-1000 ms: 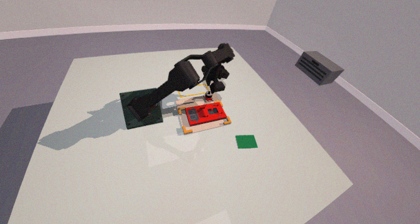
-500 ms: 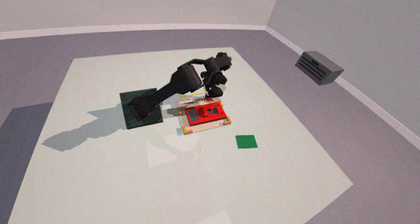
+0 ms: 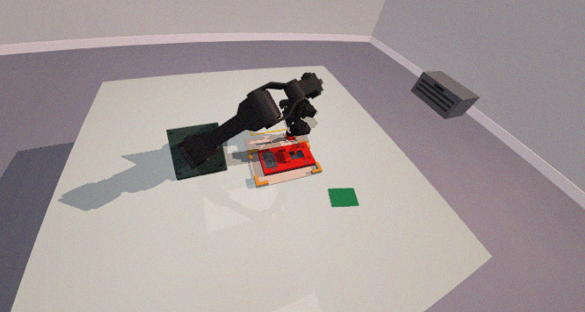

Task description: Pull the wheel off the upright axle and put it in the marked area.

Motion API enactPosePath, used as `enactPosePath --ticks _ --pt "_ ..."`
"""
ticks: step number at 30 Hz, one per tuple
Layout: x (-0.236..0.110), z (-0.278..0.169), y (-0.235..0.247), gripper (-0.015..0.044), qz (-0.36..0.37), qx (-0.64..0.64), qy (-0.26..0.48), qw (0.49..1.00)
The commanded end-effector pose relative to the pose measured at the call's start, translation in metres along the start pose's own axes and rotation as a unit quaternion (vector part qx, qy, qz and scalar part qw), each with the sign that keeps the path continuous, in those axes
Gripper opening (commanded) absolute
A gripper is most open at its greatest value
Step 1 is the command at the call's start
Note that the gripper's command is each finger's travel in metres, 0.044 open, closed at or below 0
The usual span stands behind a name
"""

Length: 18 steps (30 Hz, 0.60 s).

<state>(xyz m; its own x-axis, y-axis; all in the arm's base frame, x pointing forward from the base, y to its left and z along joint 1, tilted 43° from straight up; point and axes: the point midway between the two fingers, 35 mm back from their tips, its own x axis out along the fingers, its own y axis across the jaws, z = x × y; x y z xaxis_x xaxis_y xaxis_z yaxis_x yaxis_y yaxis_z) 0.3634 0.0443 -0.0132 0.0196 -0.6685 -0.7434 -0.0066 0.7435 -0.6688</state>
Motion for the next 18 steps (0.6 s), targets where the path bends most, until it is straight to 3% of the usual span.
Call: enactPosePath --ticks 1,18 --pt "-0.002 0.0001 0.0002 0.0 0.0 0.001 -0.001 1.0" --pt "-0.0075 0.0003 0.0004 0.0 0.0 0.001 -0.001 1.0"
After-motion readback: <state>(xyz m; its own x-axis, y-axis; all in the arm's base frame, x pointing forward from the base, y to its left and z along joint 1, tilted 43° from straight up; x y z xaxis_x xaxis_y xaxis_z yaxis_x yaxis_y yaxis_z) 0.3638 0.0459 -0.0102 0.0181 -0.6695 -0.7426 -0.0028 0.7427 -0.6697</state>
